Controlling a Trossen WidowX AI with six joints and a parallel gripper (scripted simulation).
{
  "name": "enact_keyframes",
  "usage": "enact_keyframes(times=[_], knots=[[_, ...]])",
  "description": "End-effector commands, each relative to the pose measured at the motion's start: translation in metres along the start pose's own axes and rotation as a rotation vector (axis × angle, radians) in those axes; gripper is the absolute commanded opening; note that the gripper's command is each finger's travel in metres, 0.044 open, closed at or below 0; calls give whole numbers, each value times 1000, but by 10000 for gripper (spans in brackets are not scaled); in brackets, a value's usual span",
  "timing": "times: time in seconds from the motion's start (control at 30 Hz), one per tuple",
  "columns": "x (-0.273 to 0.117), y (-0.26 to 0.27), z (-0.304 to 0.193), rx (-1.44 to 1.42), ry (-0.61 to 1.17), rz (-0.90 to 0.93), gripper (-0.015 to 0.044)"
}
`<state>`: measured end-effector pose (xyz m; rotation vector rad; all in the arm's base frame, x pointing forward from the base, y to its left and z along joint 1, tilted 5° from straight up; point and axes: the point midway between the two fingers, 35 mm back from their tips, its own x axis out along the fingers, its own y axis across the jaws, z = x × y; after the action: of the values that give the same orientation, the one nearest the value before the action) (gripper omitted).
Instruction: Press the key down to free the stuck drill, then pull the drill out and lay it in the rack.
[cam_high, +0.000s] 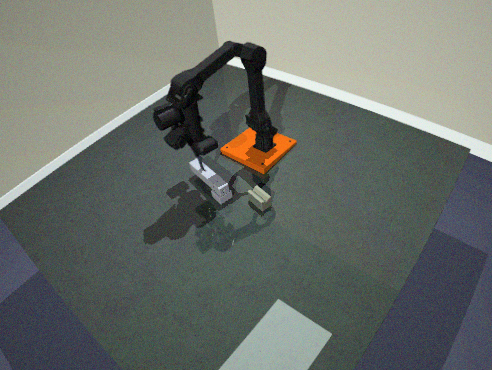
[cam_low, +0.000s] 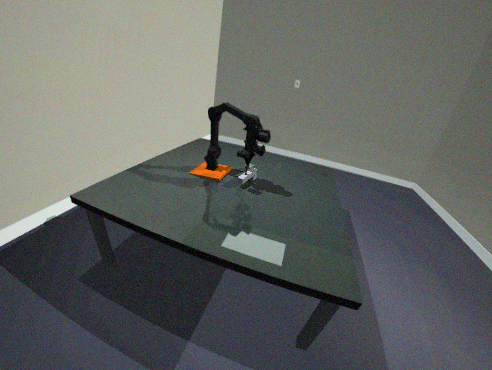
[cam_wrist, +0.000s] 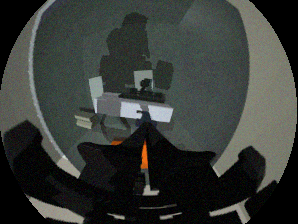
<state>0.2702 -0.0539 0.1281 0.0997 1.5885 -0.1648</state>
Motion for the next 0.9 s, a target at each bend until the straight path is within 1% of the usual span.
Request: enact_keyframes(times=[0.0,0.87], knots=[[9,0,-4,-4,29,1,0],[18,1,-9,-4,29,1,0]])
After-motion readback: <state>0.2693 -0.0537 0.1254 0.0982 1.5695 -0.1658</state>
